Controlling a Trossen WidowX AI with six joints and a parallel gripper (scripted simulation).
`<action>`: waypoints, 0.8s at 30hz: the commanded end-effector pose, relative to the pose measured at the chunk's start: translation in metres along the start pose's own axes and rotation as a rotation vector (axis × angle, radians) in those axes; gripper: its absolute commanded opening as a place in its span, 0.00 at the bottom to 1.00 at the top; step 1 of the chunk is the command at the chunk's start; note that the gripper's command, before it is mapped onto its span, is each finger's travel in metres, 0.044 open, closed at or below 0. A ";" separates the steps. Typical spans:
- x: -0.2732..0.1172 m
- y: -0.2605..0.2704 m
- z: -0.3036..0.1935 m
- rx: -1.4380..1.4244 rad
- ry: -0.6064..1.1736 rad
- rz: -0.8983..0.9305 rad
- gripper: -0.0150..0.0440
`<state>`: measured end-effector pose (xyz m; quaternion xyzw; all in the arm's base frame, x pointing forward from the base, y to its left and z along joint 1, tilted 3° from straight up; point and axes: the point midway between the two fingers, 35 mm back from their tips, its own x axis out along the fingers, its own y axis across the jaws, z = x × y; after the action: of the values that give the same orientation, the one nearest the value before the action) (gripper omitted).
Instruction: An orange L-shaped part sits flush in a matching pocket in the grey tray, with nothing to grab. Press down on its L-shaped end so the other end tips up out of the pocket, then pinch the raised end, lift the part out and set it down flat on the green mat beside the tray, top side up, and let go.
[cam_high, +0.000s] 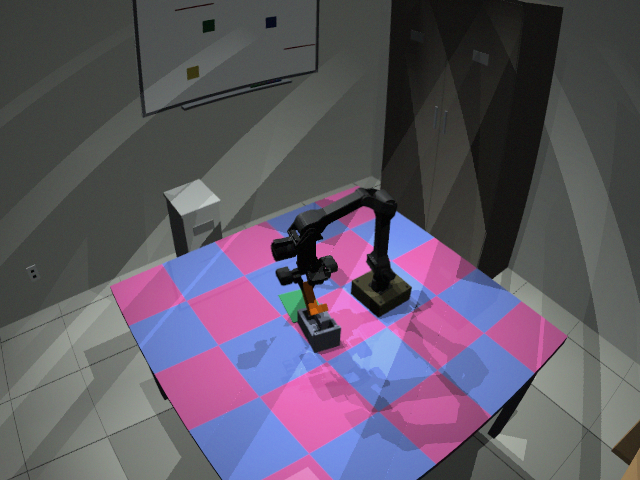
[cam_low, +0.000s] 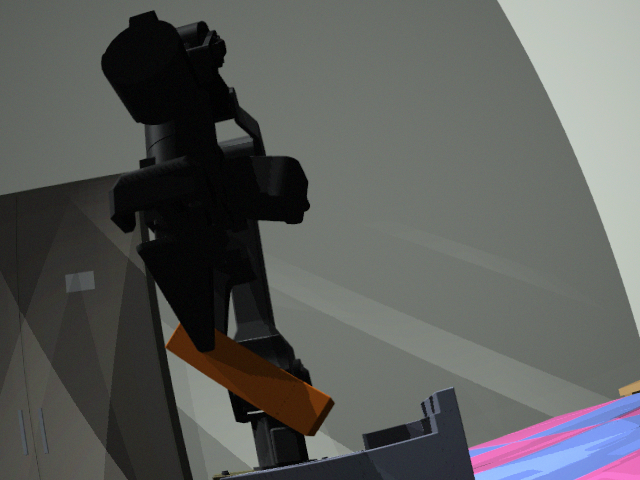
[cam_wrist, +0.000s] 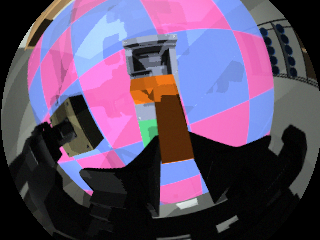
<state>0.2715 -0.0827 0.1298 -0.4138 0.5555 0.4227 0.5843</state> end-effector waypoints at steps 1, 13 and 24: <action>-0.002 0.002 -0.015 -0.005 -0.004 -0.012 0.25; -0.002 0.007 -0.068 -0.005 0.000 -0.011 0.25; -0.002 0.012 -0.108 -0.005 0.003 -0.011 0.25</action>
<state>0.2279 -0.1772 0.1277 -0.4161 0.5558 0.4176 0.5861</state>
